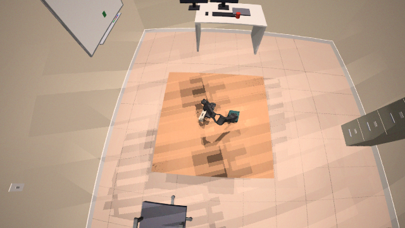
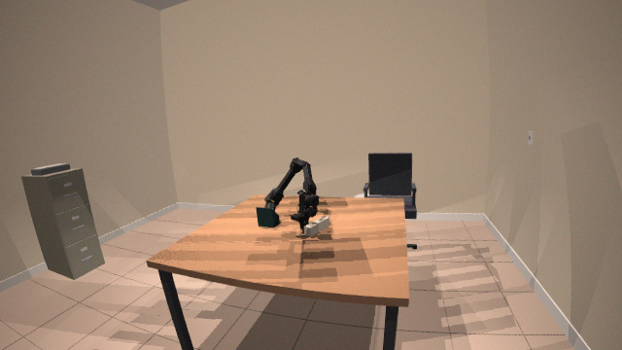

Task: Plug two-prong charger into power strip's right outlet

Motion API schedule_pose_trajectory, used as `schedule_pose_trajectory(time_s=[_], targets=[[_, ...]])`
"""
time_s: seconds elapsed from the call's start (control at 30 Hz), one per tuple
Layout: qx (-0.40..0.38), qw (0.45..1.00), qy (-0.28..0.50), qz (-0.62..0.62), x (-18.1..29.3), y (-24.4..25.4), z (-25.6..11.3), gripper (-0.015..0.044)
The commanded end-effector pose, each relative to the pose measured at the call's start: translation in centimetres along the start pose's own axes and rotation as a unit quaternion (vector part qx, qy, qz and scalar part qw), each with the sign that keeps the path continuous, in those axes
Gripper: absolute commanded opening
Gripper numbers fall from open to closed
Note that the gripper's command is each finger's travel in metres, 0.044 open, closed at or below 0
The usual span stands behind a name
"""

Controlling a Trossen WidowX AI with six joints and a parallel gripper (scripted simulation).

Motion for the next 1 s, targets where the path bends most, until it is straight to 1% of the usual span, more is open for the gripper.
schedule_pose_trajectory(time_s=[0.0, 0.97], targets=[[-0.002, 1.000, 0.001, 0.004, -0.07, 0.07, -0.01, 0.0000], [-0.002, 1.000, 0.001, 0.004, -0.76, 0.26, -0.09, 0.0000]])
Point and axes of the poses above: the point midway between the two fingers, 35 mm back from their tips, its own z axis out along the fingers, its own y axis across the jaws, x = y × z, the point moved 3 cm from there along -z, back along the fingers, and after that the axes turned 12 degrees about z, right-handed, at the moved point
